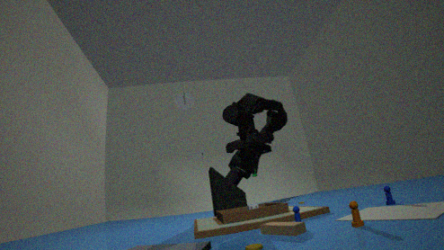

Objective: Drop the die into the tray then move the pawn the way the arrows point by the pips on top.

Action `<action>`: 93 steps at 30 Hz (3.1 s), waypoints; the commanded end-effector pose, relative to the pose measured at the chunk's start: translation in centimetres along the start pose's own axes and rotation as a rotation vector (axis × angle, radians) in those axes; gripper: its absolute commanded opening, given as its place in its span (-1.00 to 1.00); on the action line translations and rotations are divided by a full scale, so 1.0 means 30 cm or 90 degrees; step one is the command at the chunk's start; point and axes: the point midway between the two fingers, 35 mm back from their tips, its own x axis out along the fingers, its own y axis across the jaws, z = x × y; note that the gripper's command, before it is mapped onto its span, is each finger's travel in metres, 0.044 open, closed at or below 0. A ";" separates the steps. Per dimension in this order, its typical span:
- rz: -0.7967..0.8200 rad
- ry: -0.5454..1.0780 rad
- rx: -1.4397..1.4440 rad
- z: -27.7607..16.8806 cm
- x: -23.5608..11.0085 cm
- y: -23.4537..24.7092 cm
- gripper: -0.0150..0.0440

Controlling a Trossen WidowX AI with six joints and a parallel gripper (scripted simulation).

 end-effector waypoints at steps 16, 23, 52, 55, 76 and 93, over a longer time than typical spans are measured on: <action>-0.001 0.005 0.239 -0.080 -0.034 -0.126 -0.49; -0.003 0.005 0.388 -0.128 -0.004 -0.210 -0.49; -0.003 -0.002 0.988 -0.381 0.193 -0.461 -0.49; -0.003 -0.002 0.991 -0.382 0.195 -0.462 -0.49; -0.001 -0.002 0.991 -0.381 0.346 -0.461 -0.49; -0.005 -0.001 0.989 -0.382 0.275 -0.471 0.58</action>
